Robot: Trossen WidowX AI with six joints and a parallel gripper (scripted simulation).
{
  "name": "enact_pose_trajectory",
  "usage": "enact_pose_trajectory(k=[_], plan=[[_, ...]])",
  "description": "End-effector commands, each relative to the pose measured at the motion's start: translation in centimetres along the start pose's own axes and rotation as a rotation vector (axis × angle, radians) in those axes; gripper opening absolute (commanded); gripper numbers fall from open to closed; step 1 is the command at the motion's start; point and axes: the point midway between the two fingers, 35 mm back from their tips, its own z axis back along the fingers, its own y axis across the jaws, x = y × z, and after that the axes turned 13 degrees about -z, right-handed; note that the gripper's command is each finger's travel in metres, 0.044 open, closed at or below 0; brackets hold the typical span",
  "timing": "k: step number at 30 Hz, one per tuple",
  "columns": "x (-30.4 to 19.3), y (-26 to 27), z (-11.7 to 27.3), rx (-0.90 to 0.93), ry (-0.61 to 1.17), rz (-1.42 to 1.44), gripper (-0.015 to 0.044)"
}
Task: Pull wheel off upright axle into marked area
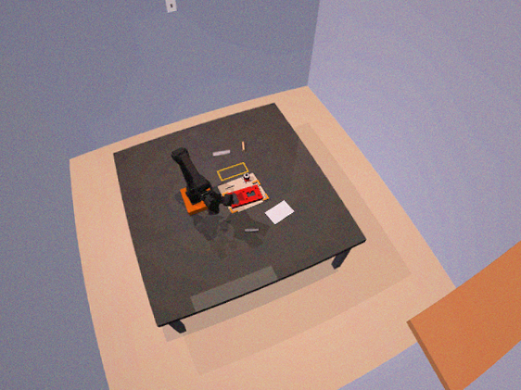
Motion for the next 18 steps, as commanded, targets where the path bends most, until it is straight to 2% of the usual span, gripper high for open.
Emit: enact_pose_trajectory(k=[1, 11, 18], plan=[[-2.3, 0.7, -2.4, -0.154, -0.008, 0.046, 0.03], [-9.2, 0.1, -8.6, -0.454, -0.089, 0.227, 0.03], [-15.0, -3.0, -12.9, -0.601, -0.164, 0.415, 0.03]])
